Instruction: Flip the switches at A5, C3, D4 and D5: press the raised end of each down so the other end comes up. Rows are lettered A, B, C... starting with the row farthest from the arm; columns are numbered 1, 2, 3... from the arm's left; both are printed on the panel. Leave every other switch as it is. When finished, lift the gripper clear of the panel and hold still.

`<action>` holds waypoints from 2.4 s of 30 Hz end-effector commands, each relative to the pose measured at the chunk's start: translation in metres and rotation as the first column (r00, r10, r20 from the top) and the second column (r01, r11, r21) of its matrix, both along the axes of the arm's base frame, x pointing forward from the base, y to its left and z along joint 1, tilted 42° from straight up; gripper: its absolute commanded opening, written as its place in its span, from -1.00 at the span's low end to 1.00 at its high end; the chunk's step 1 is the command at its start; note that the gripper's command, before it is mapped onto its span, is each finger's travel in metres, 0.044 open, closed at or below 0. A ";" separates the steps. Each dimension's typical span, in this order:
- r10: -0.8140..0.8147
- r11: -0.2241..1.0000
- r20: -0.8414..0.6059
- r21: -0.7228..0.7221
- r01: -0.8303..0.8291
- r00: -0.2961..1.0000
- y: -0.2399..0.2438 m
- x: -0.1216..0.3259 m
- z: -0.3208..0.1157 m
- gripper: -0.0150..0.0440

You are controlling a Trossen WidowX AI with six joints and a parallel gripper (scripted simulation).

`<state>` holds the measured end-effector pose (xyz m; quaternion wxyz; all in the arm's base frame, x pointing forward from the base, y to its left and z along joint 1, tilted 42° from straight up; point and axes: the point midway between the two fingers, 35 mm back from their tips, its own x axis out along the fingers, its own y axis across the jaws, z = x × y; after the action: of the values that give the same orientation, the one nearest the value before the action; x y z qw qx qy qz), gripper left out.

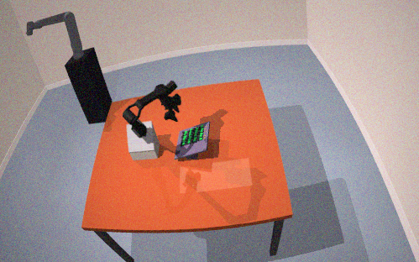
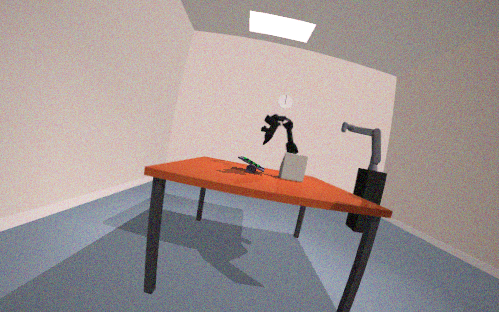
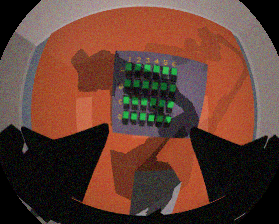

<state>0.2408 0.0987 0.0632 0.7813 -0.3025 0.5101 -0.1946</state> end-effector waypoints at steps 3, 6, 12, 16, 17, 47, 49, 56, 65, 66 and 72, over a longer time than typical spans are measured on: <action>-0.007 1.000 -0.008 0.010 0.007 1.000 -0.007 0.017 -0.005 0.60; -0.020 1.000 -0.013 0.023 0.020 1.000 -0.027 0.053 -0.012 0.33; -0.047 0.999 0.020 0.011 0.047 0.999 -0.073 0.106 -0.019 -0.20; -0.049 0.999 0.018 0.011 0.049 0.999 -0.075 0.107 -0.021 -0.49; -0.055 0.998 0.014 0.012 0.055 0.998 -0.080 0.111 -0.026 -0.49; -0.064 0.998 0.002 0.009 0.064 0.998 -0.111 0.129 -0.058 -0.49; -0.064 0.998 0.002 0.009 0.064 0.998 -0.111 0.129 -0.058 -0.49; -0.064 0.998 0.002 0.009 0.064 0.998 -0.111 0.129 -0.058 -0.49; -0.064 0.998 0.002 0.009 0.064 0.998 -0.111 0.130 -0.058 -0.49; -0.064 0.998 0.002 0.009 0.064 0.998 -0.111 0.130 -0.058 -0.49; -0.064 0.998 0.002 0.009 0.064 0.998 -0.111 0.130 -0.059 -0.49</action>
<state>0.3705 -0.0128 0.0055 0.7771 -0.2810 0.5182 -0.2206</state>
